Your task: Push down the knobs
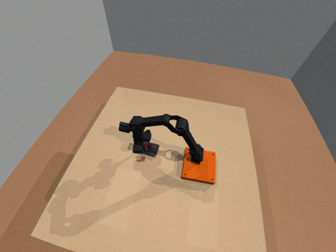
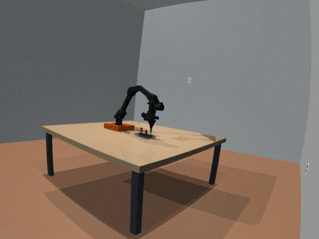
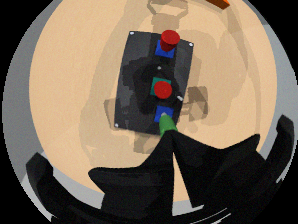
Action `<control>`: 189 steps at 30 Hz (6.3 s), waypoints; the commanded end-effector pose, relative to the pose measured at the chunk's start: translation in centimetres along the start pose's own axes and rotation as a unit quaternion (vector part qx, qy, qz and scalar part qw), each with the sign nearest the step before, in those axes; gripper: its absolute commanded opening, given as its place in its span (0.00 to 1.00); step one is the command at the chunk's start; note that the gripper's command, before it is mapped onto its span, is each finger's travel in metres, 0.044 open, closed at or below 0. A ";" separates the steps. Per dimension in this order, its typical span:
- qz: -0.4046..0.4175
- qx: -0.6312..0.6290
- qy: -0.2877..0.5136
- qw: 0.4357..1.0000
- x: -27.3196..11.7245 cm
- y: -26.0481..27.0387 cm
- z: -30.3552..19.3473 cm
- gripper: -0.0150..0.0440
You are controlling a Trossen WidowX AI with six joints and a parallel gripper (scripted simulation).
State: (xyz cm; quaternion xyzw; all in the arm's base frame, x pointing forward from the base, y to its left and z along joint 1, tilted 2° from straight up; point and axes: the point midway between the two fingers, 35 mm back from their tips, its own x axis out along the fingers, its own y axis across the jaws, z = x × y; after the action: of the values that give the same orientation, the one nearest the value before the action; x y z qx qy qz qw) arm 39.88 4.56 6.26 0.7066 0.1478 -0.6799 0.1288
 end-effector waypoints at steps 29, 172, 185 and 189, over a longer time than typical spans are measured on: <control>-0.001 0.001 -0.005 1.000 2.3 0.1 -0.2 0.25; -0.001 0.001 -0.005 1.000 3.8 0.1 -0.2 0.25; -0.001 0.001 -0.005 1.000 3.9 0.1 -0.2 0.25; -0.001 0.001 -0.005 1.000 3.9 0.1 -0.2 0.25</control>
State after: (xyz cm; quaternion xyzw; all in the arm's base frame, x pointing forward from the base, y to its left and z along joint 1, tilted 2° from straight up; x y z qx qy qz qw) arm 39.79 4.59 4.89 0.7112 0.1471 -0.6752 0.1291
